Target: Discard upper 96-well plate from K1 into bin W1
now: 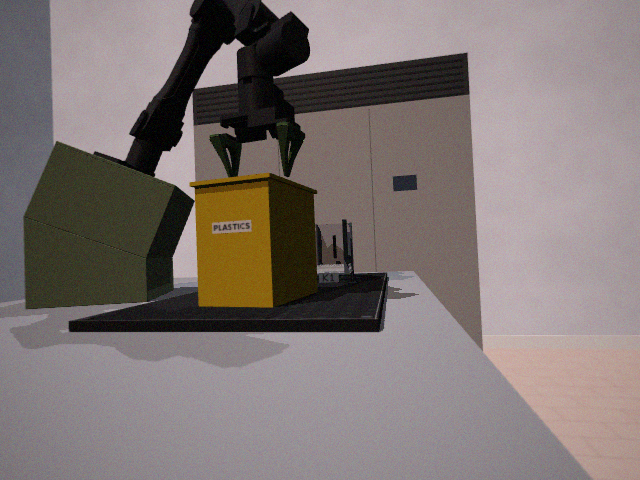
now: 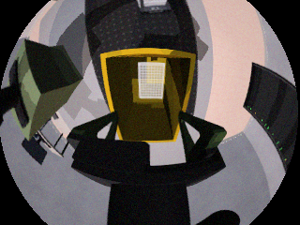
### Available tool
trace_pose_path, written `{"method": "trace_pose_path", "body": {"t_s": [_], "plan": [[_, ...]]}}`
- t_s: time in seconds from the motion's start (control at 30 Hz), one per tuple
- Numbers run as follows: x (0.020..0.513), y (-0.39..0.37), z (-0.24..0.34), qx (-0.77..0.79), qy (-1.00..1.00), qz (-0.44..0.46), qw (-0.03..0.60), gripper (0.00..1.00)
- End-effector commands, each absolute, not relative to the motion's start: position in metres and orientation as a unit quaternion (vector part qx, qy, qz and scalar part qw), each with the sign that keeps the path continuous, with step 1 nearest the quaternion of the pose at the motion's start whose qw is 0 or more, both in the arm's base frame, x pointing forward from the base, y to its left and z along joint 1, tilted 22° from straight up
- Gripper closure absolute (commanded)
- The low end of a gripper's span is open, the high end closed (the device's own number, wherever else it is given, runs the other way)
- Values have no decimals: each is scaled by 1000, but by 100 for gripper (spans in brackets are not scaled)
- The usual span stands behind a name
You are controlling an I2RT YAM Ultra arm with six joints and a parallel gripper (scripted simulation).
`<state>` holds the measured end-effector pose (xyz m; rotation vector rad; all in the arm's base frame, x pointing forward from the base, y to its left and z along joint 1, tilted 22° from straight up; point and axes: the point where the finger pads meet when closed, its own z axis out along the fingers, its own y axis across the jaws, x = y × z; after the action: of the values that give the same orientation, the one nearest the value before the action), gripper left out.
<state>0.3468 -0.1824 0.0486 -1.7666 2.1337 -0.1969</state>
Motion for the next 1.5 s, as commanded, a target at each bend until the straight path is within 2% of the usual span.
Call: {"method": "trace_pose_path", "body": {"t_s": [0.0,0.73,1.47], "plan": [[347,-184,52,-624,756,-75,183,0],[347,-184,52,-624,756,-75,183,0],[336,-188,80,-624,756,-75,183,0]]}}
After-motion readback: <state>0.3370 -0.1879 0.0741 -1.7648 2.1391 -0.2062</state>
